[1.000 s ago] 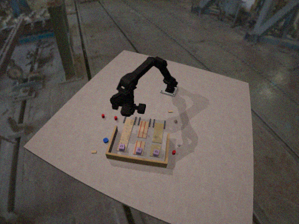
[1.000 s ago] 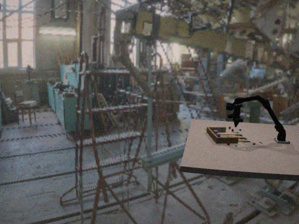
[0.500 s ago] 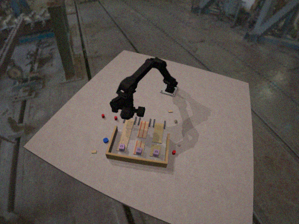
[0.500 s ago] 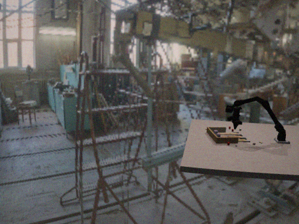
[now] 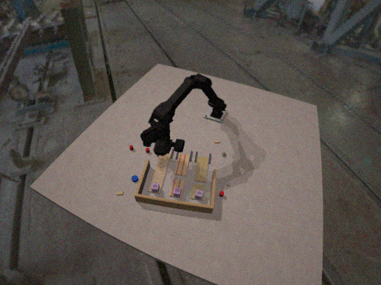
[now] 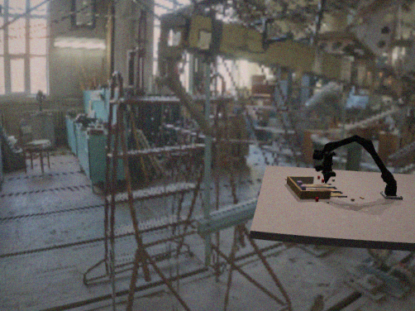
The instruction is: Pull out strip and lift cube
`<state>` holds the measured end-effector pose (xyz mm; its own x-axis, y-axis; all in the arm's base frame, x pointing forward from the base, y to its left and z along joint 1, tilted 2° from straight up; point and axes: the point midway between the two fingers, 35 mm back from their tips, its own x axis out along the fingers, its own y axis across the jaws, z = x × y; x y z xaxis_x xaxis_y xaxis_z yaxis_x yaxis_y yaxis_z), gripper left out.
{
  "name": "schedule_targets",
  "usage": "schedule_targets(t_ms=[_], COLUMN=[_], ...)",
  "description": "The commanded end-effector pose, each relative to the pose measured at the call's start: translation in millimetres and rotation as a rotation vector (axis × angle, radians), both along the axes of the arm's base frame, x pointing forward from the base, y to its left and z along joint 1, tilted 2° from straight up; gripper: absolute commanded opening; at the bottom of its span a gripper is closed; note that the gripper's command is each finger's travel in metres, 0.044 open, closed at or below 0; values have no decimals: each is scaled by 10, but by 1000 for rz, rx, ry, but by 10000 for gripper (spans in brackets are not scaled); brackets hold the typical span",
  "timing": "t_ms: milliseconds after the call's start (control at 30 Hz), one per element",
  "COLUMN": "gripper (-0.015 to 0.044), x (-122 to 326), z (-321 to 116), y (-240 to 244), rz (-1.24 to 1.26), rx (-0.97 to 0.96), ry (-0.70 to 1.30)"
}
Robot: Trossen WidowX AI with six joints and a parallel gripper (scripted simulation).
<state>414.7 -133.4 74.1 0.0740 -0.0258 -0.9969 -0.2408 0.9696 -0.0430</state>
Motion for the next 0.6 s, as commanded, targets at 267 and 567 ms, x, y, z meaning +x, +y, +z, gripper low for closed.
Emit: schedule_targets(t_ms=[267, 567], gripper=[0, 0], x=[-6, -6], z=[-171, -171], y=[-6, -6], rz=[4, 4], rx=[5, 5], ry=[-1, -1])
